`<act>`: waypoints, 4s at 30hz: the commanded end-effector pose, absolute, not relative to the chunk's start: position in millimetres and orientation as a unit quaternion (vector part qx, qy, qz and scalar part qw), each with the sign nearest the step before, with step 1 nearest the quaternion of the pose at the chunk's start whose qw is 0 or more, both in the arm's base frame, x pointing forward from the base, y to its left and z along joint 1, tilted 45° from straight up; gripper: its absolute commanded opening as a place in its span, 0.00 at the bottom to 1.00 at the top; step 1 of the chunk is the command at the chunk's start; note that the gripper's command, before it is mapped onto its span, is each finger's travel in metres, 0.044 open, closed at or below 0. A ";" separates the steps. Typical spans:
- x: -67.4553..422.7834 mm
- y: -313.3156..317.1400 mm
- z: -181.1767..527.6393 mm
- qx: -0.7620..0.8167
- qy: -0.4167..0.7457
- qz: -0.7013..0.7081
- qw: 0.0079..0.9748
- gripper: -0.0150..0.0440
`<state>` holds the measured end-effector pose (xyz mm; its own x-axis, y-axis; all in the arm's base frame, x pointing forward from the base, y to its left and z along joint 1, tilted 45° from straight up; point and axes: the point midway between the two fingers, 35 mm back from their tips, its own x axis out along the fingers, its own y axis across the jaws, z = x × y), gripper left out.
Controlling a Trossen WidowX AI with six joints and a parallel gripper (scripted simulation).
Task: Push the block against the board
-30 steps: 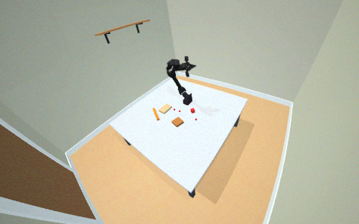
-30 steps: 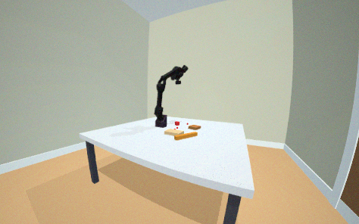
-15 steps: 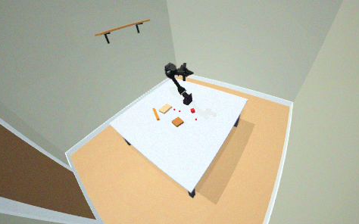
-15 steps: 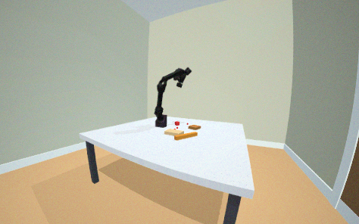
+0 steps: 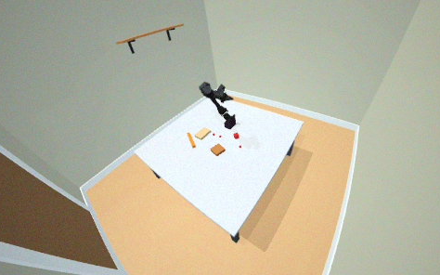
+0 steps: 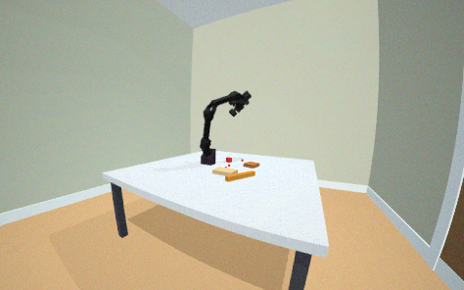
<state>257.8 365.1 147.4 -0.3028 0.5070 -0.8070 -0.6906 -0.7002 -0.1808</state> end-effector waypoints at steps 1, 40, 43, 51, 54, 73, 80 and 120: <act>270.0 350.7 139.5 -0.452 0.165 0.777 0.406 0.25; 350.2 195.2 82.3 -0.299 0.603 0.365 0.643 0.25; 353.5 181.8 79.5 -0.281 0.623 0.322 0.656 0.25; 359.8 145.1 73.5 -0.227 0.662 0.204 0.685 0.25; 361.5 131.4 71.2 -0.206 0.672 0.158 0.693 0.25; 362.0 45.5 60.8 -0.073 0.676 -0.138 0.720 0.25; 357.8 14.1 59.0 -0.024 0.650 -0.246 0.719 0.25; 313.9 -127.5 44.9 0.158 0.389 -0.631 0.653 0.25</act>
<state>318.9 -110.2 60.2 -0.0830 -0.6963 -0.7130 0.9472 0.1671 -0.2735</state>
